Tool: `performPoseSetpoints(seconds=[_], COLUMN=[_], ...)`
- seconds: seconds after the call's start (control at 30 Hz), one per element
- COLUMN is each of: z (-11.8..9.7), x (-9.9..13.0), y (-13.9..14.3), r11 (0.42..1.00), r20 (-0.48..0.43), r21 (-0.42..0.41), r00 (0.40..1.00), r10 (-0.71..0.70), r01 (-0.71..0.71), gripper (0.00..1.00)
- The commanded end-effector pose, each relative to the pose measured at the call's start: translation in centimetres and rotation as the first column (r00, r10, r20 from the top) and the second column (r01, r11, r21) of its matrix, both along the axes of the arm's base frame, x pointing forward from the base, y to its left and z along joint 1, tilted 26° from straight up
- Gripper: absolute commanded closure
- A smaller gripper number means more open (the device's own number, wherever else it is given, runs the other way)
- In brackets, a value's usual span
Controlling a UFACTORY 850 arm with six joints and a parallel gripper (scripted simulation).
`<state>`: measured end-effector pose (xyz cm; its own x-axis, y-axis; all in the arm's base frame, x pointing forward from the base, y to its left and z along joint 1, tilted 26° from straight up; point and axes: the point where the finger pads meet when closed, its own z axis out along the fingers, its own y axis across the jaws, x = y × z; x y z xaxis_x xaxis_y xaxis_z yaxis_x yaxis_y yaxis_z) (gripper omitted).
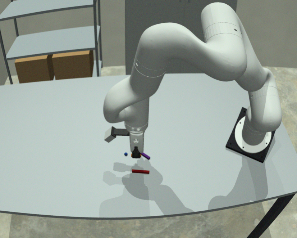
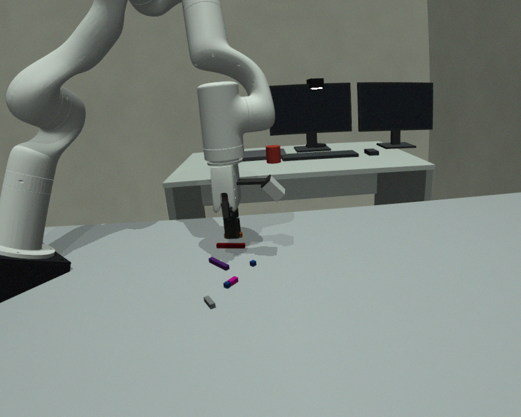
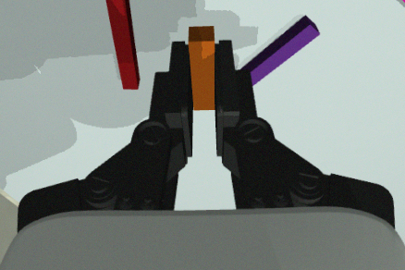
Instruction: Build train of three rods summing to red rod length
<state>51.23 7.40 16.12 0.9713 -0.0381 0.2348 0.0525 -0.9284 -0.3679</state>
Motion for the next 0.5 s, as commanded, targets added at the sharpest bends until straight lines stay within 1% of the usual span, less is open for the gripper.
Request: performPoseSetpoints(seconds=[0.0, 0.07, 0.2, 0.47], z=[3.6, 3.6, 4.7, 4.7], x=[-0.9, -0.9, -1.1, -1.1], y=[-1.4, -1.4, -1.8, -1.9], r11=[1.0, 1.0, 1.0, 1.0], r20=[-0.01, -0.01, -0.01, -0.01], r21=[-0.001, -0.001, -0.001, -0.001], r00=[1.0, 1.0, 1.0, 1.0], r10=[0.002, 0.002, 0.002, 0.002], r01=[-0.002, -0.002, -0.002, -0.002], gripper=[0.96, 0.96, 0.96, 0.96])
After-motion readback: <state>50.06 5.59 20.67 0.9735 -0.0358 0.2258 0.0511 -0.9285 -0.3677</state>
